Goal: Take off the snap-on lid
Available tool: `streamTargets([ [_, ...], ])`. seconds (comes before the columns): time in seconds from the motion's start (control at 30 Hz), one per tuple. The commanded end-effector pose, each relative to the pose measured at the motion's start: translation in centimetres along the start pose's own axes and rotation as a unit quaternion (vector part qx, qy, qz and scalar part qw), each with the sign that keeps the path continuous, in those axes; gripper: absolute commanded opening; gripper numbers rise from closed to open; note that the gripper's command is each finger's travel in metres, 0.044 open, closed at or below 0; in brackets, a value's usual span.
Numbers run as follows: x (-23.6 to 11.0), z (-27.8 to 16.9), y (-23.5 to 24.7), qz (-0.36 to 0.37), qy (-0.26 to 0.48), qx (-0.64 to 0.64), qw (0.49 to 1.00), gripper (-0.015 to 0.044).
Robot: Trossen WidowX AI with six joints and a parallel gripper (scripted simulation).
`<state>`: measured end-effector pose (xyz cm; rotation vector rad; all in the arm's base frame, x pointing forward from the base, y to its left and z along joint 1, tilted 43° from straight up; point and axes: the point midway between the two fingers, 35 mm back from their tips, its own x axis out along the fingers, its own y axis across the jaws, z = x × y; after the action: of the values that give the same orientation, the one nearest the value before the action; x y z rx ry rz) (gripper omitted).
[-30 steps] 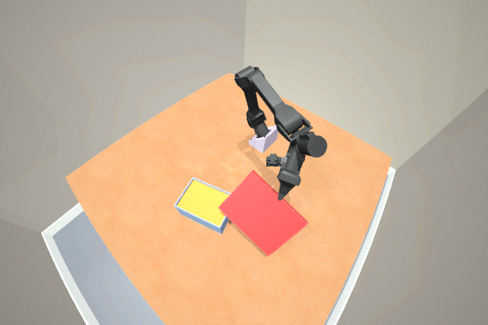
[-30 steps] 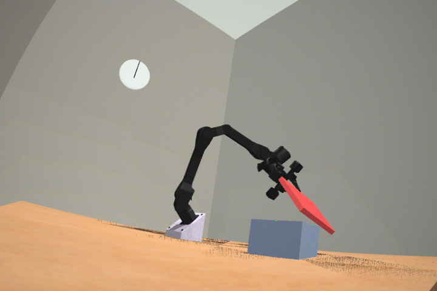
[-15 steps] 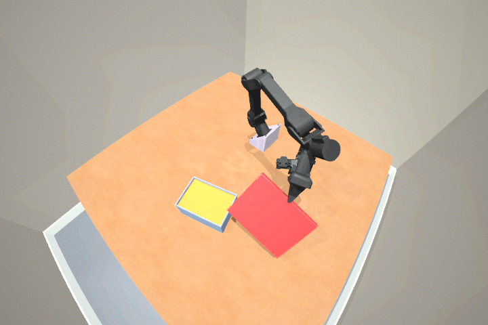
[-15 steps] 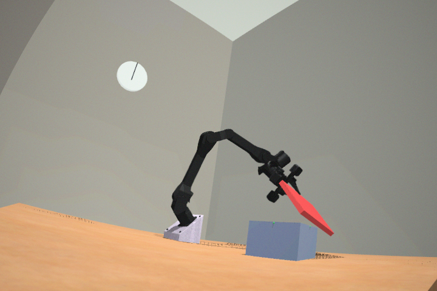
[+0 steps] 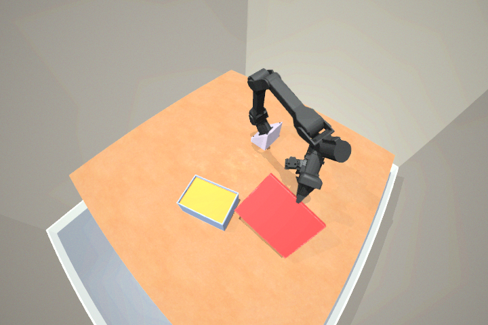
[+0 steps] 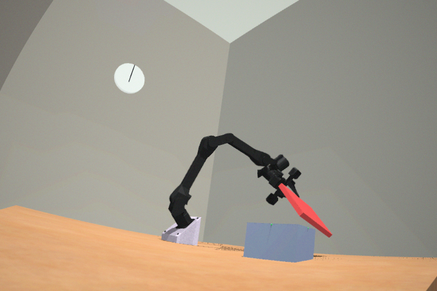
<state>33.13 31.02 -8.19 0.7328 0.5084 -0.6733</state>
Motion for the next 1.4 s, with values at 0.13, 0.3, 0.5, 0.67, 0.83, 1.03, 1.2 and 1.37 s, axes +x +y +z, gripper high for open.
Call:
streamTargets([
  [0.13, -0.1, -0.1, 0.3, 0.007, -0.001, 0.007, 1.000, 0.0000],
  [0.3, 0.3, -0.1, -0.3, 0.007, -0.001, 0.007, 1.000, 0.0000],
  [0.5, 0.8, 0.0, -1.0, 0.007, -0.002, 0.007, 1.000, 0.0000],
  [0.67, 1.1, 0.0, -1.3, 0.007, -0.002, 0.007, 1.000, 0.0000],
  [0.83, 1.3, 0.0, -1.6, 0.007, -0.002, 0.007, 1.000, 0.0000],
  [1.03, 1.6, -0.1, -2.0, 0.007, -0.002, 0.007, 1.000, 0.0000],
  [1.2, 1.9, -0.1, -2.3, 0.007, -0.002, 0.007, 1.000, 0.0000],
  [1.37, 2.2, -0.1, -2.6, 0.007, -0.002, 0.007, 1.000, 0.0000],
])
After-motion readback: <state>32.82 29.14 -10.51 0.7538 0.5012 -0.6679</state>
